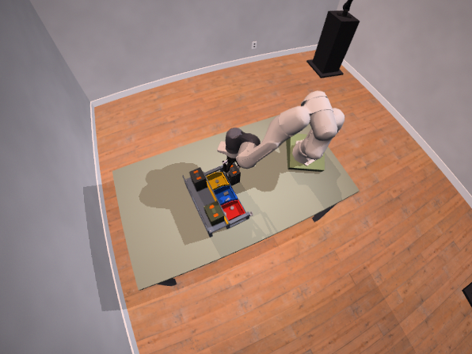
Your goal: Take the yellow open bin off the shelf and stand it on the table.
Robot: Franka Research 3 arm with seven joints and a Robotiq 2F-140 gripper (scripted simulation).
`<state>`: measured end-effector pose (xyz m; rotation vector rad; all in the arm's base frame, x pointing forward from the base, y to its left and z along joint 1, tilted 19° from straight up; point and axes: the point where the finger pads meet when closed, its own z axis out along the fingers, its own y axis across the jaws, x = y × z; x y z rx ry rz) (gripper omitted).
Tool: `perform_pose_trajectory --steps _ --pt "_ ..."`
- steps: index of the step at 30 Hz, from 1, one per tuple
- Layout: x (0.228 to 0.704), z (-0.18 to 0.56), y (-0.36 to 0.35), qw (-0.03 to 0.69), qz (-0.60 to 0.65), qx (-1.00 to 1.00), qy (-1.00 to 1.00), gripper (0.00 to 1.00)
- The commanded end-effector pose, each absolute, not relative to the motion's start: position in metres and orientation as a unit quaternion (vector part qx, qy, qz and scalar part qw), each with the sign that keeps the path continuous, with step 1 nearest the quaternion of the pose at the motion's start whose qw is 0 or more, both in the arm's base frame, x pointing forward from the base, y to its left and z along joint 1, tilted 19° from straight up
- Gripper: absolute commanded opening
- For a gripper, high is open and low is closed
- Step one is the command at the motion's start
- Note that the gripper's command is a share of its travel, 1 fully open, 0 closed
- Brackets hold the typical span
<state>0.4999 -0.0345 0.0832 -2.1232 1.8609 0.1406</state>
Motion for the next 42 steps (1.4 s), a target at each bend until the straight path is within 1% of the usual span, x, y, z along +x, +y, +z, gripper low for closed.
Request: perform_pose_trajectory --steps 1,5,18,22,42 --pt "0.5 0.086 -0.035 0.157 0.049 -0.742 0.65 0.0" --pt "0.498 0.097 -0.039 0.157 0.049 -0.741 0.652 0.0" --pt "0.495 0.096 -0.036 0.155 0.053 -0.742 0.65 0.0" --pt "0.497 0.11 -0.044 0.157 0.049 -0.741 0.652 0.0" --pt "0.5 0.11 -0.045 0.157 0.049 -0.741 0.652 0.0"
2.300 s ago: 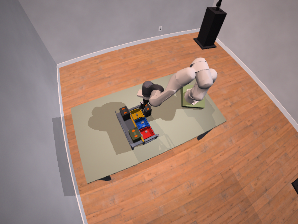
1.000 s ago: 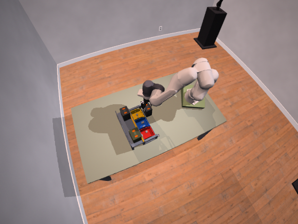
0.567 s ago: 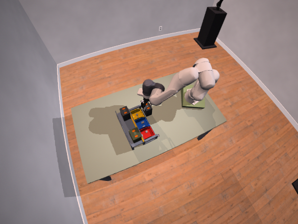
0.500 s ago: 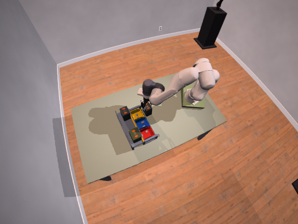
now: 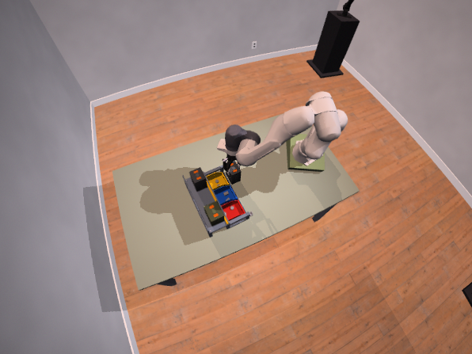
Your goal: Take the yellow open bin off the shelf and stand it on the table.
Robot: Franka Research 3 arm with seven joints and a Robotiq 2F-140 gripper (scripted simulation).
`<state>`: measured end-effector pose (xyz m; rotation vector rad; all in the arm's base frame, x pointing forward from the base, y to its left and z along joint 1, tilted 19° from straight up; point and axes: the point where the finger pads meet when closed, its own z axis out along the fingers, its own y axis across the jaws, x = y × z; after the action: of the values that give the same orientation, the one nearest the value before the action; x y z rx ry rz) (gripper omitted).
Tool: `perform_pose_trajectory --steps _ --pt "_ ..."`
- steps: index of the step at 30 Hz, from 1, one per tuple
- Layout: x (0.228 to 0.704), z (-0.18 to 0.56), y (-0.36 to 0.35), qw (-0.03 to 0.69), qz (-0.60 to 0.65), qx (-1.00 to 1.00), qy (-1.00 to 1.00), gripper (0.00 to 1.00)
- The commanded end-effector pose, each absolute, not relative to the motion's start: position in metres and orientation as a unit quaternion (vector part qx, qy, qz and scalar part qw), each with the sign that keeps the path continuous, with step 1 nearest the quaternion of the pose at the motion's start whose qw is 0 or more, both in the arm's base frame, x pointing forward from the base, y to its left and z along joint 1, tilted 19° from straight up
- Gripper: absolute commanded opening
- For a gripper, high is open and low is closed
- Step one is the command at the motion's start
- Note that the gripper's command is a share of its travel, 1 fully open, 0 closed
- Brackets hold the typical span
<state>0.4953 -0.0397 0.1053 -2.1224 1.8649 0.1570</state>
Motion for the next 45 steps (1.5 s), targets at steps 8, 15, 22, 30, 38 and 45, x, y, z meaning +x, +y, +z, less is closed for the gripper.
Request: perform_pose_trajectory --steps 8,15,22,30,38,45 --pt "0.4997 0.1102 -0.0454 0.157 0.049 -0.741 0.652 0.0" --pt "0.5005 0.1084 -0.0455 0.157 0.049 -0.741 0.652 0.0" --pt "0.5005 0.1084 -0.0455 0.157 0.049 -0.741 0.652 0.0" --pt "0.5003 0.1068 -0.0447 0.156 0.05 -0.741 0.651 0.0" --pt "0.5016 0.1074 -0.0459 0.157 0.049 -0.741 0.652 0.0" --pt "0.4984 0.1046 -0.0423 0.156 0.054 -0.741 0.65 0.0"
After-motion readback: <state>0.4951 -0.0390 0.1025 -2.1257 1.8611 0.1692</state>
